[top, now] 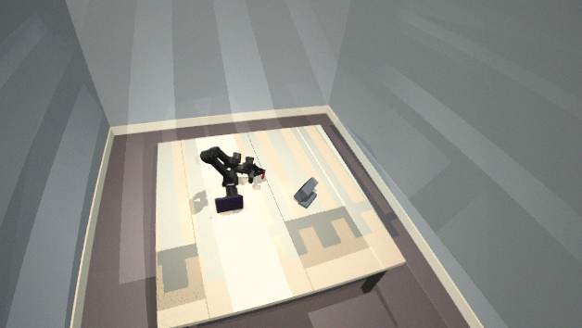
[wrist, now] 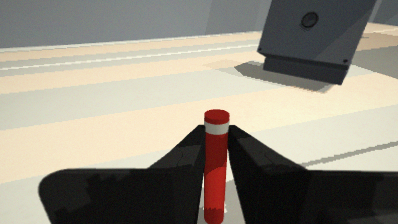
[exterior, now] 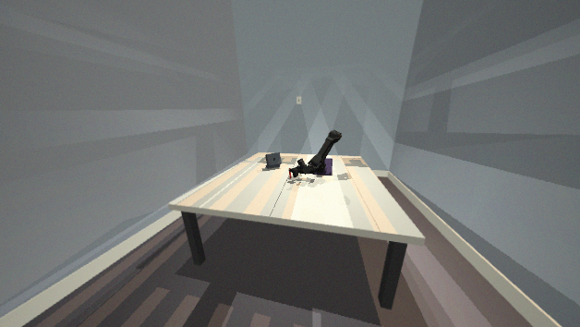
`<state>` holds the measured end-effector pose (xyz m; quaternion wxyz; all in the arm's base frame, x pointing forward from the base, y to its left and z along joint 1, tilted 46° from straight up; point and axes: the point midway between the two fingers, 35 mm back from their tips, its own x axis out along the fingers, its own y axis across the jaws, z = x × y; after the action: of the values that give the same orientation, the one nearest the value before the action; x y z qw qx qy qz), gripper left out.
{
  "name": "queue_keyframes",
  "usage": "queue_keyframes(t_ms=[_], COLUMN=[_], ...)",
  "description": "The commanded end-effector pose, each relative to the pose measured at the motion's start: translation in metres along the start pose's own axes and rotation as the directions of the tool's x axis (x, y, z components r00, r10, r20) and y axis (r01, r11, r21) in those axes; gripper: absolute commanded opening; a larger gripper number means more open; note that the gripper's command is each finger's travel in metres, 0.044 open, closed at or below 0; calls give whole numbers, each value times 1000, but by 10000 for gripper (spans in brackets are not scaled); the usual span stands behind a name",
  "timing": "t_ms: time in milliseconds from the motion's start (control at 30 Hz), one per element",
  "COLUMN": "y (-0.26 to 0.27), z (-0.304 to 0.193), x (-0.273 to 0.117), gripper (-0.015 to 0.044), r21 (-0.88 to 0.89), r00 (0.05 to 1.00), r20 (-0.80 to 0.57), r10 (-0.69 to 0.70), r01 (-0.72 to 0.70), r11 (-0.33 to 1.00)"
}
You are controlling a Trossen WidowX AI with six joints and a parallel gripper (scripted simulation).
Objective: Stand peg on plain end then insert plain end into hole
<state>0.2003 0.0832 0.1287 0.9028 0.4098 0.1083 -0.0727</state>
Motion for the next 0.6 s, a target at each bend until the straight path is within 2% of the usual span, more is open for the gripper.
queue_keyframes(t_ms=[0, 567], y=[0, 1], z=[-2, -4], x=[-1, -5], gripper=[50, 50], r21=[0, 17], r00=[1000, 1000], r20=[-1, 24], r10=[0, 2], r01=[0, -3], r11=[1000, 1000])
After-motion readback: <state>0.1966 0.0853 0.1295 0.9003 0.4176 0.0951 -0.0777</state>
